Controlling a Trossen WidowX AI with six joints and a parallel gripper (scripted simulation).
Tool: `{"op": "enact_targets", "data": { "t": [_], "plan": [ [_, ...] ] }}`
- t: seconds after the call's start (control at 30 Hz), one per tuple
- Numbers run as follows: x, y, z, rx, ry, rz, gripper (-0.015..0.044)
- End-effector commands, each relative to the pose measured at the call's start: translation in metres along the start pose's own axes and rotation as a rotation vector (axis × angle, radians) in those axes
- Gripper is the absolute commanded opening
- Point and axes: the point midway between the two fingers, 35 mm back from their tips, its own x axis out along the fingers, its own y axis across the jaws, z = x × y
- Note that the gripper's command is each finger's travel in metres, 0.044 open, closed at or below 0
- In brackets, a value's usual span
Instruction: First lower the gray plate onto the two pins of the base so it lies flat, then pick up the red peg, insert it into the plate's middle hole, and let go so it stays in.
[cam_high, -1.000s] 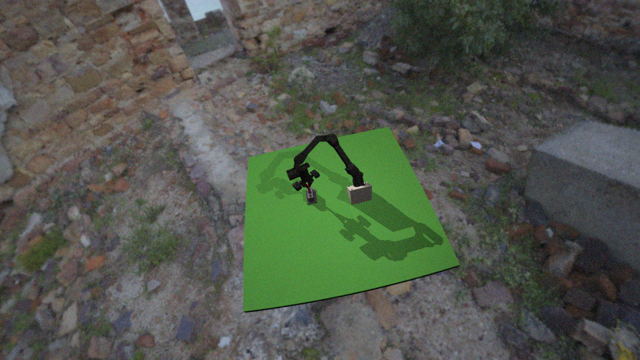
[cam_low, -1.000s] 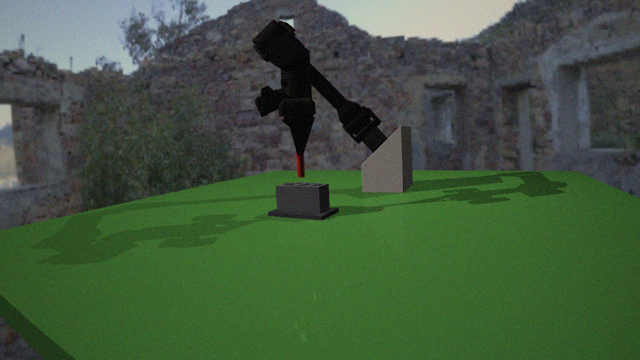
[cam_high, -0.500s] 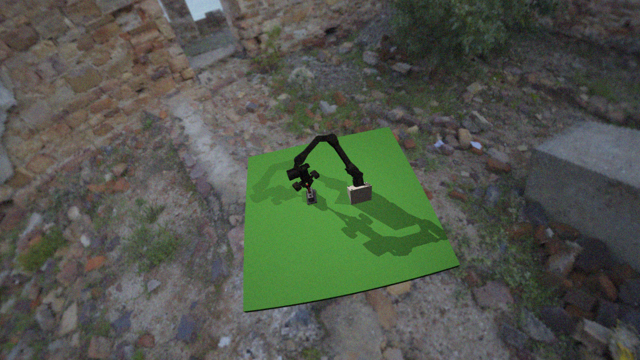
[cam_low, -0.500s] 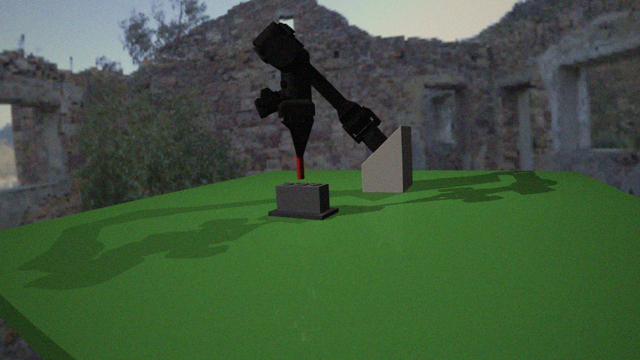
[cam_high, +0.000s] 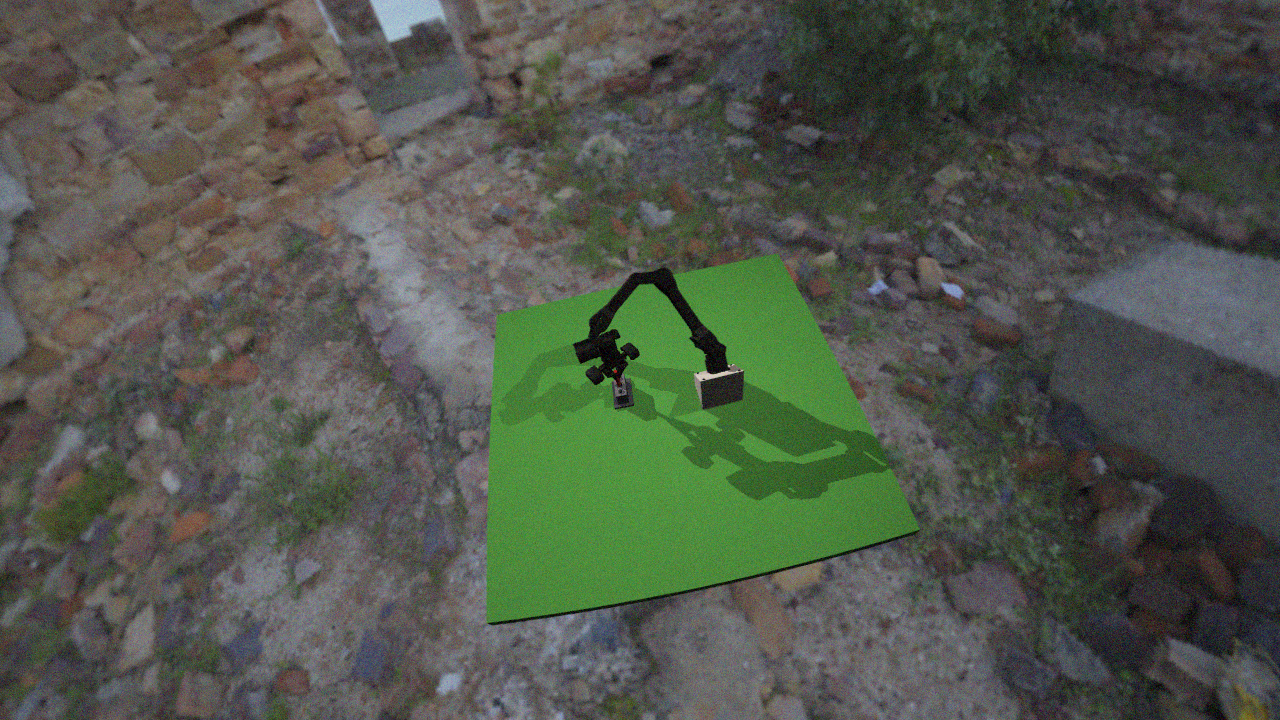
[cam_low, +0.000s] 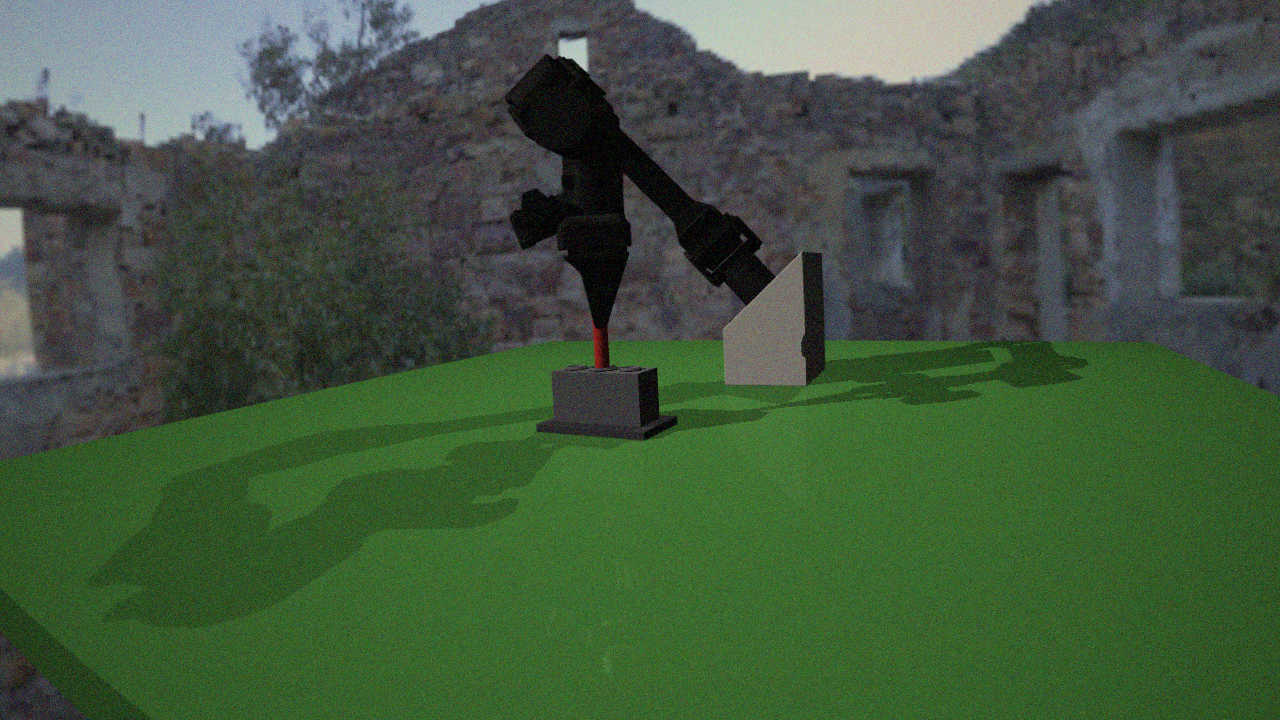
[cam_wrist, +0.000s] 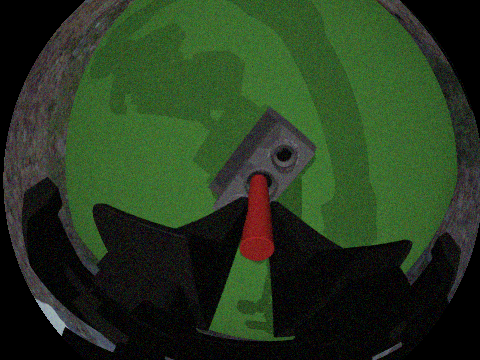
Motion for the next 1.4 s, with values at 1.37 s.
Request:
{"op": "enact_targets", "data": {
  "t": [1.37],
  "plan": [
    [0.0024,-0.0022,-0.0004,0.000,-0.001,0.001,0.0000]
  ]
}}
